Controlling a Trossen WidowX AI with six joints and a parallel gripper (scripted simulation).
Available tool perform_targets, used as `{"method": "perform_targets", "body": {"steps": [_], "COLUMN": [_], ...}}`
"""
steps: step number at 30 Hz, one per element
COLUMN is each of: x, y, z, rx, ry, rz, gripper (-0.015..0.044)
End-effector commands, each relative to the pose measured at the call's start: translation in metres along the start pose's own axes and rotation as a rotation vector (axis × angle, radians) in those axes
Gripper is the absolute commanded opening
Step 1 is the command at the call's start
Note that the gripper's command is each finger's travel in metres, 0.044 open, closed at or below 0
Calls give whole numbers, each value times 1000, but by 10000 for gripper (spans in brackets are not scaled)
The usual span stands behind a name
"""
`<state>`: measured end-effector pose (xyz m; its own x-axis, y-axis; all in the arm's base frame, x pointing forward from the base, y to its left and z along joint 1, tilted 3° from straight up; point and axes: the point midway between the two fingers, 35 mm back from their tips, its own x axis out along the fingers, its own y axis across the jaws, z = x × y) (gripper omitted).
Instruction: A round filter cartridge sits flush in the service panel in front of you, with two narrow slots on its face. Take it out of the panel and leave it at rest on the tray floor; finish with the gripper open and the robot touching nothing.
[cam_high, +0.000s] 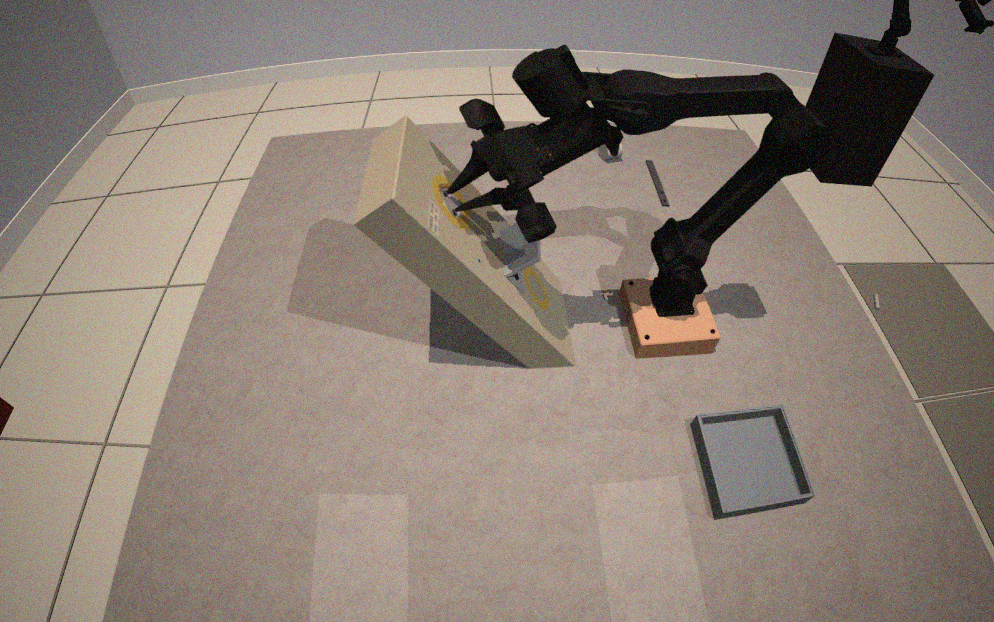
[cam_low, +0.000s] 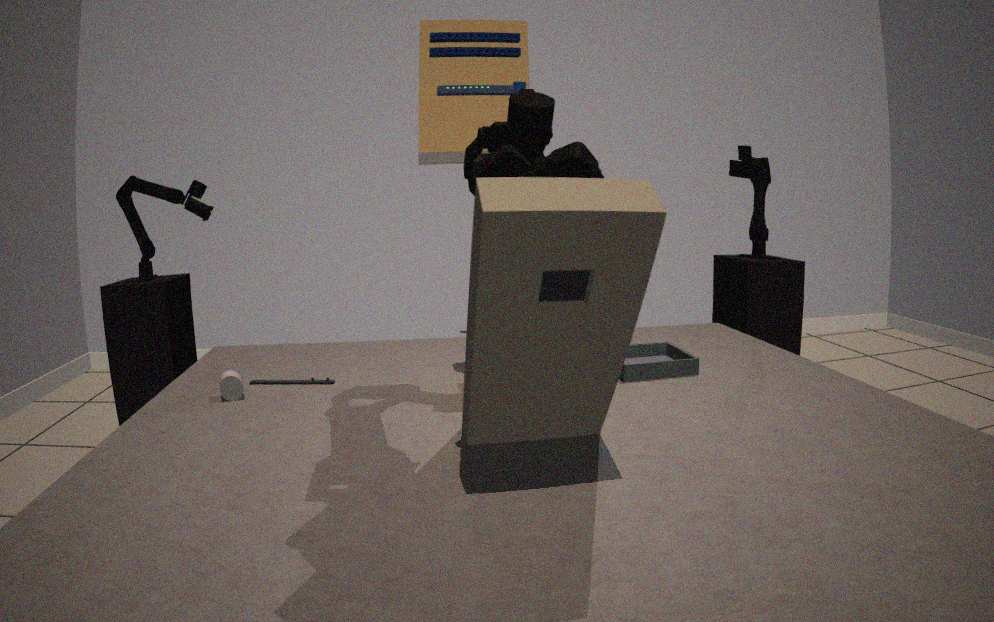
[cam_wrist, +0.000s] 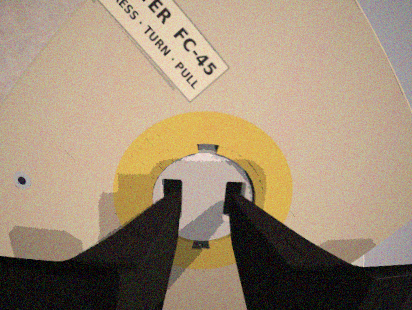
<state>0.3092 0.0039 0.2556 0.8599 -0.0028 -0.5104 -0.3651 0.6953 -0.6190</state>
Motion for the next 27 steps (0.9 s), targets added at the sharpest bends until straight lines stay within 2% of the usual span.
{"method": "perform_targets", "body": {"steps": [1,27], "x": [3,10], "y": [1,1], "z": [-1,-1], "rx": [-5,-5], "ry": [3,2], "rz": [4,4], "gripper": [107,107]}}
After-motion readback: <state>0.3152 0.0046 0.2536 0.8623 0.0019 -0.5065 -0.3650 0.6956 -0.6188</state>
